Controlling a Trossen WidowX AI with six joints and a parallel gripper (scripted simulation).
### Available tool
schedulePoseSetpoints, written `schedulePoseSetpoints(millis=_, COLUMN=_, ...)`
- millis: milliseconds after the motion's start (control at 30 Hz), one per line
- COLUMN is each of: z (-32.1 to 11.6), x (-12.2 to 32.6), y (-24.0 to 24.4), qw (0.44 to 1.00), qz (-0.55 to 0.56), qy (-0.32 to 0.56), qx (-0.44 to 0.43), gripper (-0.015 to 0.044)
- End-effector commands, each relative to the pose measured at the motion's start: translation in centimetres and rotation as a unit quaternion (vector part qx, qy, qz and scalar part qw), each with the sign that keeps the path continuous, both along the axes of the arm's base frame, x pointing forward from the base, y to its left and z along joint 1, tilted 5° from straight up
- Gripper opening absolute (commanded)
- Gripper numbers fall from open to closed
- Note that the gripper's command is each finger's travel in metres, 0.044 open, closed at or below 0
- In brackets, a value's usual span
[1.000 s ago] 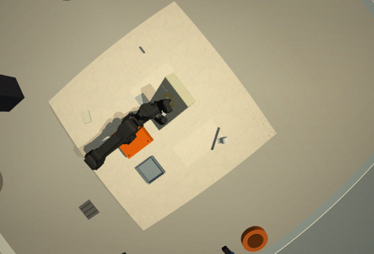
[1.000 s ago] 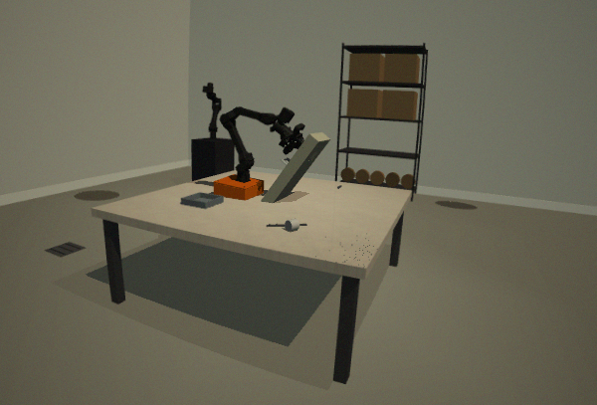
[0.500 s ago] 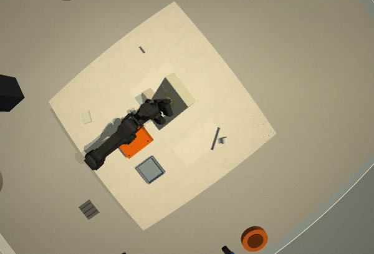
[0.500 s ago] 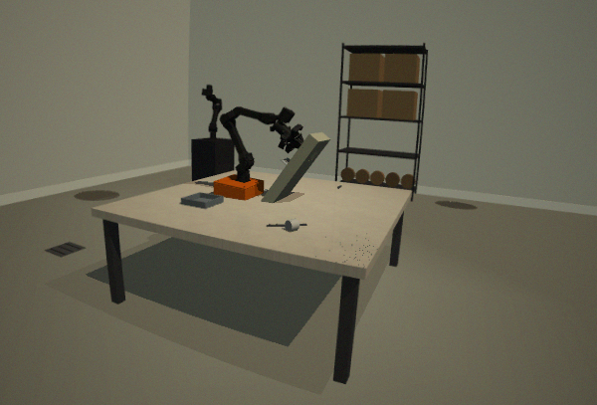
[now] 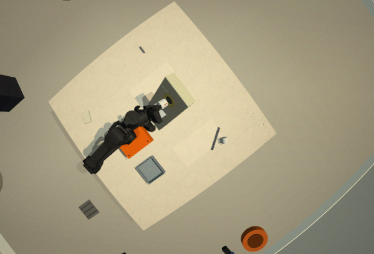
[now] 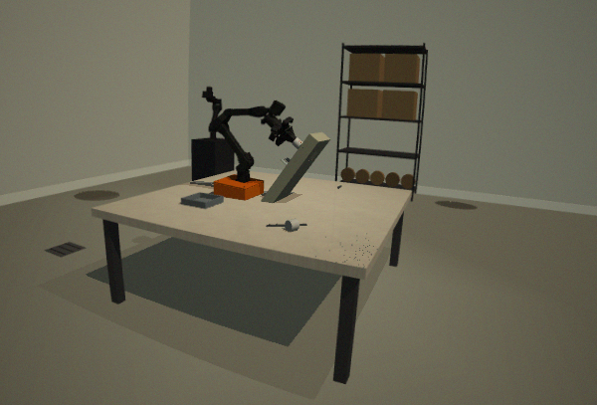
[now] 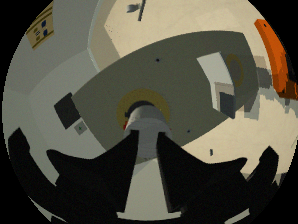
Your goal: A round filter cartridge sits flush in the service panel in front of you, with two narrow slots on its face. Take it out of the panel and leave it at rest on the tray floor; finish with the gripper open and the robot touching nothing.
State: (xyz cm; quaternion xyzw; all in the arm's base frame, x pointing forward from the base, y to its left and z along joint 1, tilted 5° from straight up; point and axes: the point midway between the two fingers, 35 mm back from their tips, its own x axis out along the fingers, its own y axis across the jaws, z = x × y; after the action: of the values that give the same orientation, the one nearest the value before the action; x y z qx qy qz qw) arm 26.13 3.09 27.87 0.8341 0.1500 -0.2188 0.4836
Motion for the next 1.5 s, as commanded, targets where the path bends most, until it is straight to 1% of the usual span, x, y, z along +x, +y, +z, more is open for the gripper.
schedulePoseSetpoints(millis=0, z=0.6, x=-0.3, y=-0.1, qw=1.0, qz=0.0, qy=-0.006, qx=-0.002, gripper=0.0)
schedulePoseSetpoints(millis=167, z=0.1, x=-0.5, y=-0.1, qw=1.0, qz=0.0, qy=-0.006, qx=-0.002, gripper=0.0)
schedulePoseSetpoints(millis=933, z=-6.6, x=-3.3, y=-0.6, qw=1.0, qz=0.0, qy=-0.005, qx=-0.003, gripper=0.0)
schedulePoseSetpoints(millis=1033, z=-6.0, x=-3.1, y=-0.5, qw=1.0, qz=0.002, qy=-0.001, qx=-0.002, gripper=0.0079)
schedulePoseSetpoints(millis=1067, z=-6.0, x=-3.1, y=-0.5, qw=1.0, qz=0.002, qy=-0.001, qx=-0.002, gripper=0.0094)
schedulePoseSetpoints(millis=1467, z=-6.5, x=-3.3, y=-0.6, qw=1.0, qz=0.001, qy=-0.004, qx=-0.003, gripper=0.0094)
